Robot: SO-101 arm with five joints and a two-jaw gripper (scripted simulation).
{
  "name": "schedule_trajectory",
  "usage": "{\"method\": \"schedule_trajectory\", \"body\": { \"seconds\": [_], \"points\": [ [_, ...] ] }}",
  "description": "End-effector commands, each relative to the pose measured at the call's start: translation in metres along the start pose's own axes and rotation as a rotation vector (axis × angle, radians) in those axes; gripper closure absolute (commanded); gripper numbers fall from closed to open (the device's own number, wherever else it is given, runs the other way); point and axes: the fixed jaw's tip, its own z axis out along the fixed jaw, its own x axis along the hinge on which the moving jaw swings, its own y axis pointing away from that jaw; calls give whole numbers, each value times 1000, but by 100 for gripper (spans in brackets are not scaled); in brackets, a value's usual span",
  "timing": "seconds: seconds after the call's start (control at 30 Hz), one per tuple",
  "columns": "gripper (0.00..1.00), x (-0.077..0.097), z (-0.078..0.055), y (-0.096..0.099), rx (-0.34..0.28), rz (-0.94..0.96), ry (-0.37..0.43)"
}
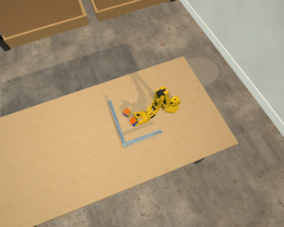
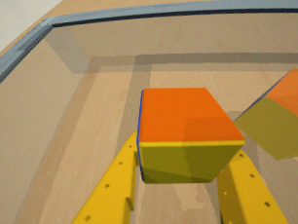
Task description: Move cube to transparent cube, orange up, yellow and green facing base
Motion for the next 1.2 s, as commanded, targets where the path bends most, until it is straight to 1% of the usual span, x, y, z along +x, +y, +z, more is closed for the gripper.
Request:
{"method": "schedule_trajectory", "body": {
  "seconds": [0.0,0.43,1.17],
  "points": [
    [78,-18,2,4,-15,-6,-88],
    [78,-11,6,3,-15,-6,-88],
    [76,-11,6,3,-15,-6,-88]
  ]
}}
